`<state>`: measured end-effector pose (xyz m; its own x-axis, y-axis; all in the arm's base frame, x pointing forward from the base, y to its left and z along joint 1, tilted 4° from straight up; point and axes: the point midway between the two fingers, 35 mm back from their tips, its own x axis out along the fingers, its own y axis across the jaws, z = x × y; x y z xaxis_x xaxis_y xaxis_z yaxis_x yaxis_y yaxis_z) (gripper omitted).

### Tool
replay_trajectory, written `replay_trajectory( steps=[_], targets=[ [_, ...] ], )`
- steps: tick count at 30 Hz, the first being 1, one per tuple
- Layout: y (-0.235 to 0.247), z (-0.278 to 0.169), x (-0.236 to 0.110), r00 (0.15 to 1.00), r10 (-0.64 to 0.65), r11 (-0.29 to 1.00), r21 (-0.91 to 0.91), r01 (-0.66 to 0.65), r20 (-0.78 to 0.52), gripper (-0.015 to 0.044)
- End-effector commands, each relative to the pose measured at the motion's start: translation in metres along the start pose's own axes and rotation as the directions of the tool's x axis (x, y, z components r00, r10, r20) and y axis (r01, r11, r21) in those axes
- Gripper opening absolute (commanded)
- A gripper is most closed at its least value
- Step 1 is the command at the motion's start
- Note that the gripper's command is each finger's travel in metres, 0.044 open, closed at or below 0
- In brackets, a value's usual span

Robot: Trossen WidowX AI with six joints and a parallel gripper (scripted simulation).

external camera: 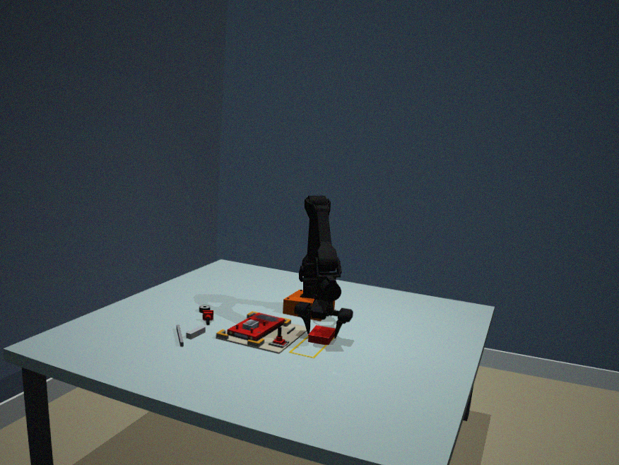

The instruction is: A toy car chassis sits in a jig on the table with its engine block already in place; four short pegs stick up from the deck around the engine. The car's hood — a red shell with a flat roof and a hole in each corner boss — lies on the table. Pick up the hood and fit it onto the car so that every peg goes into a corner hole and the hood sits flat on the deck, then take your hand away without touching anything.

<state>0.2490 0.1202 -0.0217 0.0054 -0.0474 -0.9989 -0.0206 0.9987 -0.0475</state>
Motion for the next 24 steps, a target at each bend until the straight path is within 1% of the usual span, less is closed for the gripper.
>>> replay_trajectory(
  steps=[1,4,13,23,24],
  targets=[
    [0.000,0.000,0.000,1.000,0.000,1.000,0.000,0.000,0.000,0.0414],
    [0.000,0.000,0.000,1.000,0.000,1.000,0.000,0.000,0.000,0.0335],
    [0.000,0.000,0.000,1.000,0.000,1.000,0.000,0.000,0.000,0.0275],
    [0.000,0.000,-0.011,1.000,0.001,1.000,0.000,-0.001,-0.002,0.0012],
    [0.000,0.000,-0.013,1.000,0.001,1.000,0.000,-0.001,-0.002,0.0000]
  ],
)
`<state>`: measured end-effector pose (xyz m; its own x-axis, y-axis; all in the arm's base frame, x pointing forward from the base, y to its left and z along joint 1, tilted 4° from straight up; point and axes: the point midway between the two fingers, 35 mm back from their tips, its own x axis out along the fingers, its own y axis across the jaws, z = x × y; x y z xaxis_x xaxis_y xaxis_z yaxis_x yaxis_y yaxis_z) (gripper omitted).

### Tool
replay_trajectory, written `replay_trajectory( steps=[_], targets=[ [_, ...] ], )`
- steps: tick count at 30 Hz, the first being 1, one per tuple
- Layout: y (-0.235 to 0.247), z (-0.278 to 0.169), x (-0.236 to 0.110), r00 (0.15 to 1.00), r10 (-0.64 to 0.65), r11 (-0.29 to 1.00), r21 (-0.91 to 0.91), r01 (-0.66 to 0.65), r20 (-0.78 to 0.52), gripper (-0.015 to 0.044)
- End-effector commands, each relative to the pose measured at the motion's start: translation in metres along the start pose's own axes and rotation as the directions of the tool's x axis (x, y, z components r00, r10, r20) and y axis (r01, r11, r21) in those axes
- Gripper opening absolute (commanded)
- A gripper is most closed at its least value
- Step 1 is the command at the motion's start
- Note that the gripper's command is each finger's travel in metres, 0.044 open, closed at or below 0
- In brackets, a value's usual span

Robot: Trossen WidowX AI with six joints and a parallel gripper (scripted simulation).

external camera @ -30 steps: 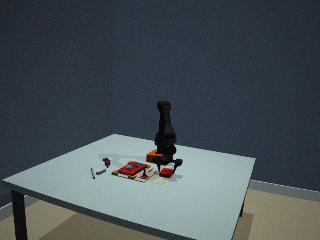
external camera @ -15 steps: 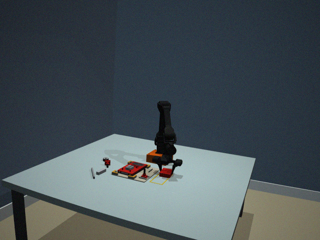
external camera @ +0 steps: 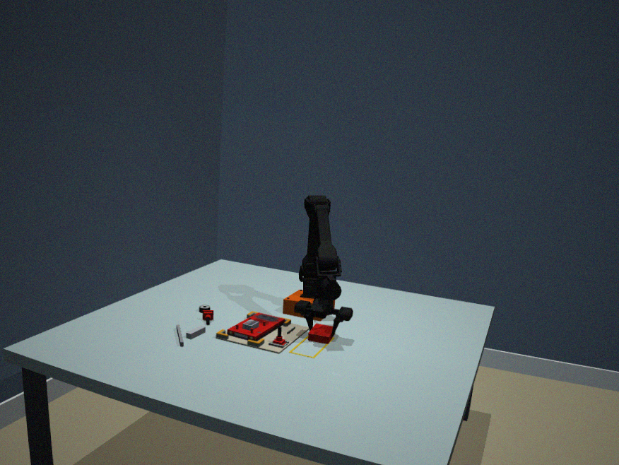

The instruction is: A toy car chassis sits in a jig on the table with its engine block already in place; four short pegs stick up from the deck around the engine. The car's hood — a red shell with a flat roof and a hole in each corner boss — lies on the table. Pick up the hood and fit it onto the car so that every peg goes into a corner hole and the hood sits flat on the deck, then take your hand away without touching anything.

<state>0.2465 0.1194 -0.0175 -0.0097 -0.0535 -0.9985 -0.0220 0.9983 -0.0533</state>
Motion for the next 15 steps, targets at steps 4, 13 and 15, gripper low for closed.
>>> replay_trajectory(
  steps=[4,13,15],
  targets=[
    [0.001,0.002,-0.021,1.000,0.007,1.000,0.001,-0.007,0.013,0.0000],
    [0.001,0.002,-0.052,1.000,0.007,1.000,0.001,-0.007,0.013,0.0000],
    [0.001,0.002,-0.059,1.000,0.007,1.000,0.001,-0.007,0.014,0.0000]
  ],
)
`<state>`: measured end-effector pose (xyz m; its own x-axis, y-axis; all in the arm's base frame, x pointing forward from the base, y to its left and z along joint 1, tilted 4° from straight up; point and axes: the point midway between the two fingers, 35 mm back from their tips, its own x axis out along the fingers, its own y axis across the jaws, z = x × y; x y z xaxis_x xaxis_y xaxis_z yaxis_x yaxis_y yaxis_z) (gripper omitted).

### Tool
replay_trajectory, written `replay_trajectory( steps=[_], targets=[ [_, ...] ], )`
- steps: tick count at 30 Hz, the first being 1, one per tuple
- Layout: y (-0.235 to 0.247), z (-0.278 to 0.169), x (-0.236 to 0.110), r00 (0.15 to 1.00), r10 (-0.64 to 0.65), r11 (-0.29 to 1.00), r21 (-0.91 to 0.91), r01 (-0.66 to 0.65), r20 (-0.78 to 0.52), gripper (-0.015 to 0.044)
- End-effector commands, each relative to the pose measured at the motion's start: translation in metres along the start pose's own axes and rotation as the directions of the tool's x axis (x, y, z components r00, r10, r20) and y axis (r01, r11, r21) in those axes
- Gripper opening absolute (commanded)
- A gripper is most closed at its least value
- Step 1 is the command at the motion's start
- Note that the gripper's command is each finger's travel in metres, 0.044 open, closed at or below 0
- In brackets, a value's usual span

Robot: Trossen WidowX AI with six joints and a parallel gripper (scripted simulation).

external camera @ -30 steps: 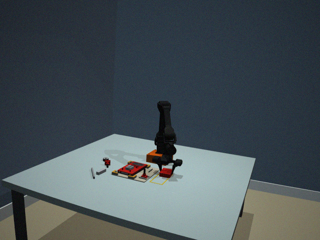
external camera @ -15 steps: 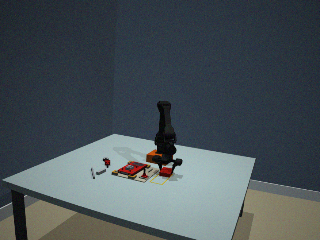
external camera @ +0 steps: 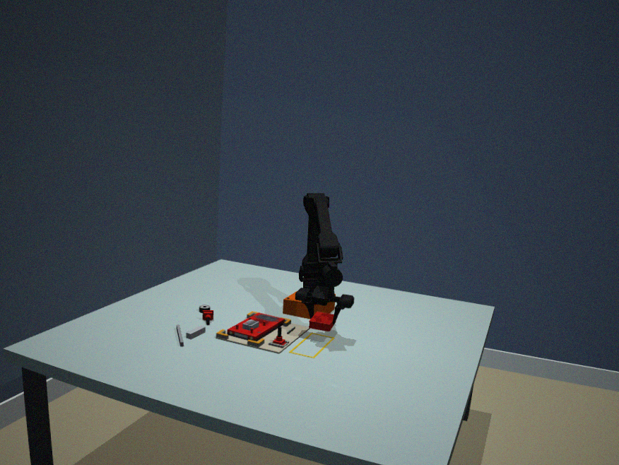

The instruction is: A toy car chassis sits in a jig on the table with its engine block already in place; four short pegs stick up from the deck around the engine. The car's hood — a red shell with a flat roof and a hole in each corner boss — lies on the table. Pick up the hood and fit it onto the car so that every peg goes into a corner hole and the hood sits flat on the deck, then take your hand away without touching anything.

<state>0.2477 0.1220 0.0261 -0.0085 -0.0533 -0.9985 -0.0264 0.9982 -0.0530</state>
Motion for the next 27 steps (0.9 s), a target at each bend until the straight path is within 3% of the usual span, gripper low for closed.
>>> replay_trajectory(
  steps=[1,14,27],
  targets=[
    [0.001,0.001,-0.018,1.000,0.007,1.000,0.006,-0.007,0.012,0.0000],
    [0.000,0.001,-0.049,1.000,0.007,1.000,0.006,-0.007,0.012,0.0000],
    [-0.028,0.020,-0.044,1.000,0.008,0.996,0.087,-0.009,0.012,0.0000]
  ],
)
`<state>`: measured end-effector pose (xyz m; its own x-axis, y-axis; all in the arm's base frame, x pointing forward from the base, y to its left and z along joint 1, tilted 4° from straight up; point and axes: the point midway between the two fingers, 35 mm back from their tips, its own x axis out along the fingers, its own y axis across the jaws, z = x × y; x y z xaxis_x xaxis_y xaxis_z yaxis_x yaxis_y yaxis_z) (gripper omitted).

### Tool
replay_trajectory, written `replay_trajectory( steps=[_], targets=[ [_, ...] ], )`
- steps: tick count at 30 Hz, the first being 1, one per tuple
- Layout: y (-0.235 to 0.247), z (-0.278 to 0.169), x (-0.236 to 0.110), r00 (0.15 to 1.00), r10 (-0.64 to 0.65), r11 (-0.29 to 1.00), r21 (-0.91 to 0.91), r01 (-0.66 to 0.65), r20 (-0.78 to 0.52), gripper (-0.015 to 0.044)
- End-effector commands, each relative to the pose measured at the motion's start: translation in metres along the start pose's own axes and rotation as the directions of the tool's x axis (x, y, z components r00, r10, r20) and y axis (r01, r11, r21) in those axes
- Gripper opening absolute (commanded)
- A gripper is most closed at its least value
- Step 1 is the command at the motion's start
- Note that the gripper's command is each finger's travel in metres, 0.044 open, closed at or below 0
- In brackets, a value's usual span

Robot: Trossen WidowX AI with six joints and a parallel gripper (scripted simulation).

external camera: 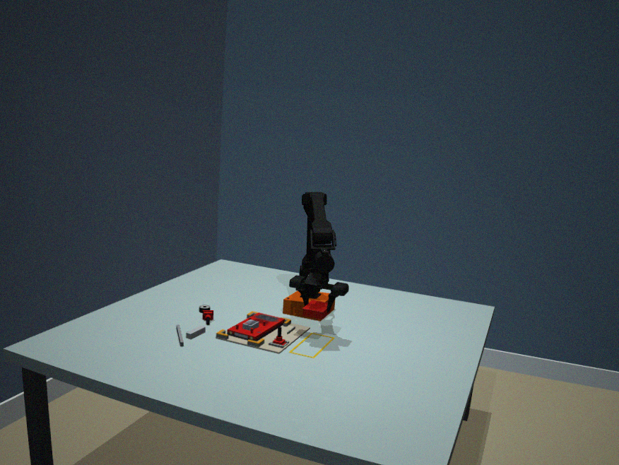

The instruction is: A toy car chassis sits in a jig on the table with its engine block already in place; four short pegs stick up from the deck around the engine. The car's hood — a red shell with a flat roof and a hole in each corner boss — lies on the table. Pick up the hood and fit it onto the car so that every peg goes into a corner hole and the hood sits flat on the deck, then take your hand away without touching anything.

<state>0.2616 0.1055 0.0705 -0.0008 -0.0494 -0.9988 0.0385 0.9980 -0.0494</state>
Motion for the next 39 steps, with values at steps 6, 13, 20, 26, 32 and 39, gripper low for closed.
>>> replay_trajectory(
  steps=[6,13,20,26,32,39],
  targets=[
    [-0.027,0.021,0.000,1.000,0.005,0.998,0.064,-0.005,0.012,0.0000],
    [-0.048,0.033,-0.001,1.000,0.005,0.996,0.091,-0.006,0.016,0.0000],
    [-0.073,0.045,-0.002,1.000,0.005,0.994,0.105,-0.007,0.015,0.0000],
    [-0.096,0.054,-0.004,1.000,0.003,0.994,0.106,-0.004,0.016,0.0000],
    [-0.119,0.062,-0.005,1.000,0.000,0.994,0.107,-0.001,0.016,0.0000],
    [-0.148,0.068,-0.007,1.000,-0.004,0.994,0.108,0.002,0.016,0.0000]
  ],
)
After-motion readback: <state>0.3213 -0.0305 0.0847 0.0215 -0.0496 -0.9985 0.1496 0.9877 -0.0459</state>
